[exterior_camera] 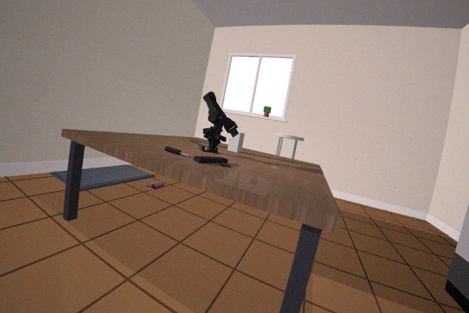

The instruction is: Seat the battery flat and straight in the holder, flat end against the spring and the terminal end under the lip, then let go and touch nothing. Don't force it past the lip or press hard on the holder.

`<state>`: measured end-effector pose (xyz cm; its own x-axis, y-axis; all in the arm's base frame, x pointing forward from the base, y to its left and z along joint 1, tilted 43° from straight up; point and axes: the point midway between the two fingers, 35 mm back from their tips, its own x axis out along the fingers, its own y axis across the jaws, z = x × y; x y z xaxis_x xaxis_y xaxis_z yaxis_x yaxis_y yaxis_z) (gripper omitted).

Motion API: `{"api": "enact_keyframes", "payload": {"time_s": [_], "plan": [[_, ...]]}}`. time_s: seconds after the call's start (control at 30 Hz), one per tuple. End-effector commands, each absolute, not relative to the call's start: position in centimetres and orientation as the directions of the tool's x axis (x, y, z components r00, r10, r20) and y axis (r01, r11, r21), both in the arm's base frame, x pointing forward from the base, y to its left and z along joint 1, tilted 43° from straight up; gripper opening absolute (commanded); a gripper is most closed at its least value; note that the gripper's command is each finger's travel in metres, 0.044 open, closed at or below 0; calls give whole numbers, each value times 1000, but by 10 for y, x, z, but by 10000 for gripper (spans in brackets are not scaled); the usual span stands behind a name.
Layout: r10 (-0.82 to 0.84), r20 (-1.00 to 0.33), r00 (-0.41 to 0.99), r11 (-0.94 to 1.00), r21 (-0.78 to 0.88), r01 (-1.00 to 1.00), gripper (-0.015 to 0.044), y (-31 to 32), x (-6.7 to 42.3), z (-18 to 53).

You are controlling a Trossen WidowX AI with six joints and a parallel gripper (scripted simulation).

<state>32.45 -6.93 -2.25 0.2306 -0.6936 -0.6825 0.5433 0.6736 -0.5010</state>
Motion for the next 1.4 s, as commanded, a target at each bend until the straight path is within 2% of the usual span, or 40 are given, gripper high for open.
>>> {"api": "enact_keyframes", "payload": {"time_s": [0.0,0.1,0.57,0.9,0.93,1.37], "plan": [[-694,-682,230,674,-502,542,92,-70,323,-23],[-694,-682,230,674,-502,542,167,-70,323,-23],[-693,-683,231,674,-500,544,167,-59,324,-12],[-690,-686,231,676,-497,544,430,-12,322,35],[-690,-686,231,676,-497,544,440,-8,322,37],[-690,-685,231,676,-497,544,440,-5,322,38]]}}
